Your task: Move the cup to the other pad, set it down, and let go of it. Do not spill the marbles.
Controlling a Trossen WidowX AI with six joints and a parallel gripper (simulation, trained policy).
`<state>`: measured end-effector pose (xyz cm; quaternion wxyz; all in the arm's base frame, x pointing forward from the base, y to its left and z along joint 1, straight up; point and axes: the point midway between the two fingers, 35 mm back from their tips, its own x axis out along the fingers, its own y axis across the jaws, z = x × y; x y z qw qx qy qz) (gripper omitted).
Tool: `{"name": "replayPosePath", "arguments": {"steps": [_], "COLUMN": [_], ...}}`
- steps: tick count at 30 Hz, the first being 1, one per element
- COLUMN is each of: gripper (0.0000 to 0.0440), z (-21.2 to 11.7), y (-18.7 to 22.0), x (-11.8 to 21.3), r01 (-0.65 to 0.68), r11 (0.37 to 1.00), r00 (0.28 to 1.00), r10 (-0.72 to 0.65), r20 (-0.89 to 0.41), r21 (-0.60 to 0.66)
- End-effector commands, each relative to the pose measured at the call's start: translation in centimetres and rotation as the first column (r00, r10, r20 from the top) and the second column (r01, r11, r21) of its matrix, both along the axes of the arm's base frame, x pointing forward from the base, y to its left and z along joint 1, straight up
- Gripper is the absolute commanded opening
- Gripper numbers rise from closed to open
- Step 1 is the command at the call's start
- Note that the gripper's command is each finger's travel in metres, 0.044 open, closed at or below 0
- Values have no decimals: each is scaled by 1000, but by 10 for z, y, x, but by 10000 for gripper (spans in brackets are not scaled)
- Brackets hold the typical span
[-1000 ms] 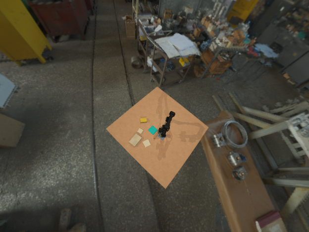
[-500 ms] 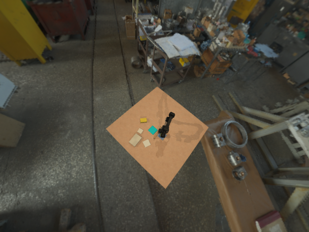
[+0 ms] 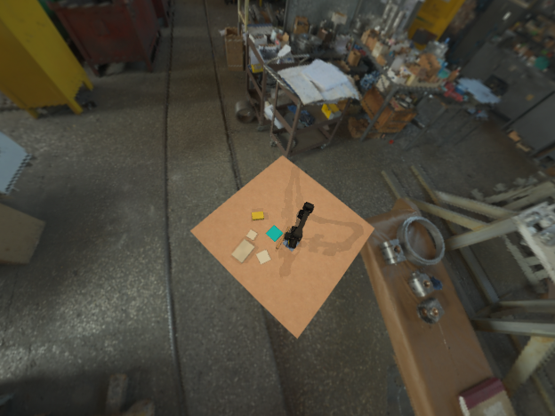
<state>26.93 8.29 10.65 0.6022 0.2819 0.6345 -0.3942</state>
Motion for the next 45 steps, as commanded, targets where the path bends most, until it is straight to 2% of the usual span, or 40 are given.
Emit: {"name": "replayPosePath", "arguments": {"steps": [1,9,15,17,27,45], "gripper": [184,181,48,25,46,40], "z": [-14,-42,-49,-47,-27,27], "y": [-1,-1,-3,-4,-7,-27], "x": [-3,-7,-5,-4,1,15], "r01": [-13,-65,-110,-119,-97,41], "r11": [1000,998,994,993,995,998], "r00": [1000,997,994,993,995,988], "r10": [12,65,110,119,96,-47], "r20": [-22,-42,-29,-22,29,146], "r21": [-13,-10,-8,-8,5,42]}}
